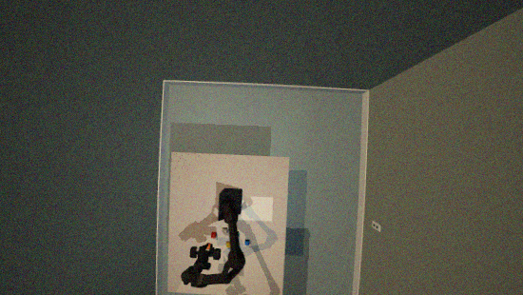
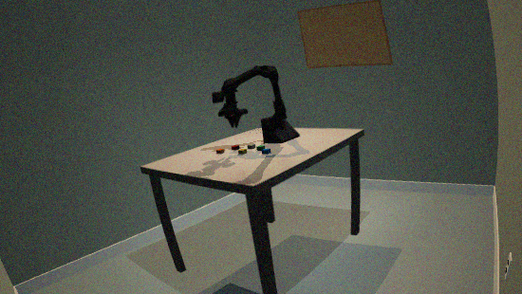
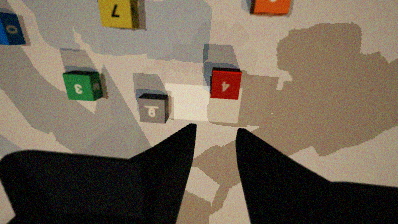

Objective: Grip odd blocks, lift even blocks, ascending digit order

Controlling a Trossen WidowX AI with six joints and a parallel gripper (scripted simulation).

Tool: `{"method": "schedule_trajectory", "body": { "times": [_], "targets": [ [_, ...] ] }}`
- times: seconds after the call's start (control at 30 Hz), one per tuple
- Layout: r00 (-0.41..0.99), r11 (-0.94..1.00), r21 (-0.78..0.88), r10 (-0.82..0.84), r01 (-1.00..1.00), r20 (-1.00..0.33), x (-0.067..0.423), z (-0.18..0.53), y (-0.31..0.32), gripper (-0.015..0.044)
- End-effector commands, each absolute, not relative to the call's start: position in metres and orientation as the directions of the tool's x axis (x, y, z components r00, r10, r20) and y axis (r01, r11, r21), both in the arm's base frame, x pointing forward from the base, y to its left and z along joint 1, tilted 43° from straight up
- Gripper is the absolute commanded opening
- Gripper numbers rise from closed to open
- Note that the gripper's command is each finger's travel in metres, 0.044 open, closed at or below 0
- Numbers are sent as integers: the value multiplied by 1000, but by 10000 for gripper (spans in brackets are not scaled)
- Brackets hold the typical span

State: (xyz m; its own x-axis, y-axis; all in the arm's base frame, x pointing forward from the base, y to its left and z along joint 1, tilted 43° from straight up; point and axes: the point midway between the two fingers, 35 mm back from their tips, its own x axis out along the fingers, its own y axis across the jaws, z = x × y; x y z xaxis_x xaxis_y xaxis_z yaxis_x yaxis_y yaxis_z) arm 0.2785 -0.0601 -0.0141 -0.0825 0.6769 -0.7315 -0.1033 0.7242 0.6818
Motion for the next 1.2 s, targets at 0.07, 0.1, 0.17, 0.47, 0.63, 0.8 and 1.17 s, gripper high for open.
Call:
{"method": "schedule_trajectory", "body": {
  "times": [0.07, 0.1, 0.17, 0.47, 0.63, 0.8, 1.17],
  "targets": [
    [-78, 725, 676, 672, -129, -736, 281, -22, -69, 120],
    [-78, 725, 676, 672, -129, -736, 281, -22, -69, 120],
    [-77, 726, 676, 672, -129, -737, 281, -32, -60, 173],
    [-77, 723, 678, 675, -129, -734, 275, -81, -14, 400],
    [-77, 723, 678, 675, -129, -734, 275, -83, -12, 400],
    [-77, 723, 678, 675, -129, -734, 274, -89, -7, 400],
    [-77, 723, 679, 675, -129, -733, 273, -101, 5, 400]
  ]
}}
